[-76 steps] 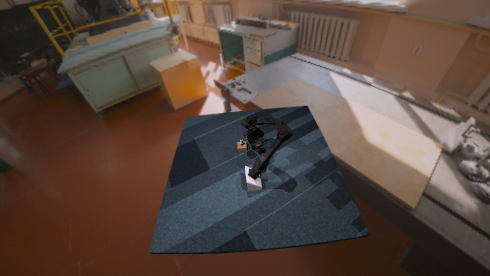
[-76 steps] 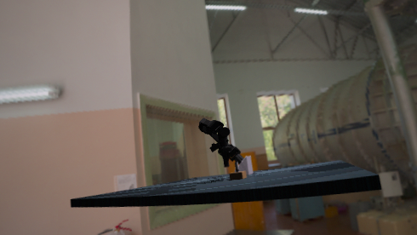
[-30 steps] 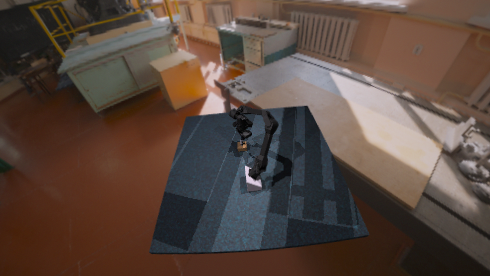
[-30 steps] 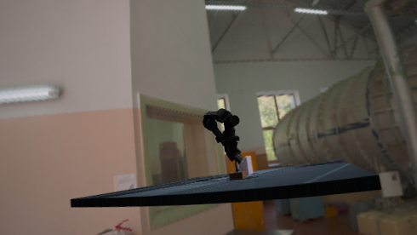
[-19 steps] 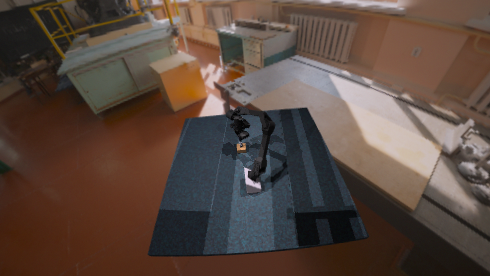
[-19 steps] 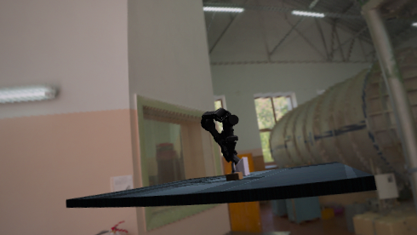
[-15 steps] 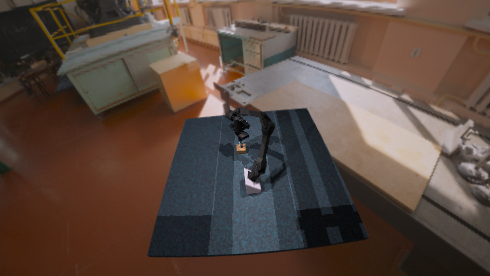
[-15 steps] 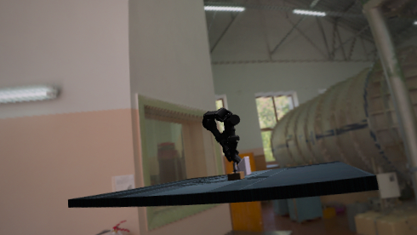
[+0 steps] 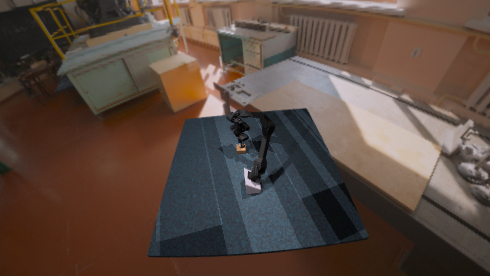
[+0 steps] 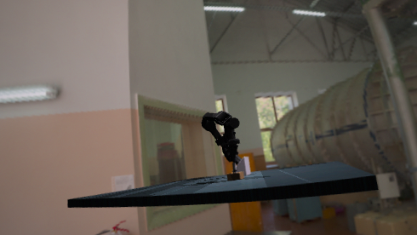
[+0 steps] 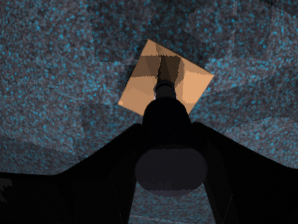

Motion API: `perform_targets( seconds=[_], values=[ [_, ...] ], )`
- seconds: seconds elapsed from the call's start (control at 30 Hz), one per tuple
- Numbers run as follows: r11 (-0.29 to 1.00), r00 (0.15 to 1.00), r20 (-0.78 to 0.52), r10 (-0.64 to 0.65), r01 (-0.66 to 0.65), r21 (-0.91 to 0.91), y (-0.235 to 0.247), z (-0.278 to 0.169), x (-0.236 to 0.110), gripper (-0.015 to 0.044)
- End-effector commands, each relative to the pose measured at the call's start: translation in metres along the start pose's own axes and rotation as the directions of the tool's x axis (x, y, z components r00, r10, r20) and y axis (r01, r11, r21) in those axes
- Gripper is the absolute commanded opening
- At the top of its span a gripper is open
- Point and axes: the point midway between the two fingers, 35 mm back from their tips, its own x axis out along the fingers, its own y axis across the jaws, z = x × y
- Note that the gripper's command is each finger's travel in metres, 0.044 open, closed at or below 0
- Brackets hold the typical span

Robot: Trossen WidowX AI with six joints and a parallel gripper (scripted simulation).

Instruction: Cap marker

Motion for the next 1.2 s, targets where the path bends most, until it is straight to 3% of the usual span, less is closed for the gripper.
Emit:
perform_targets(
  seconds=[0.0,0.97,1.17],
  values=[
    [1.0,1.0,0.006,-0.001,0.001,-0.006,0.0,0.0,0.008,0.0],
    [1.0,1.0,0.008,-0.002,0.002,-0.006,-0.002,0.0,0.039,0.0],
    [1.0,1.0,0.003,-0.003,0.003,-0.002,-0.002,0.0,0.039,0.0157]
  ],
)
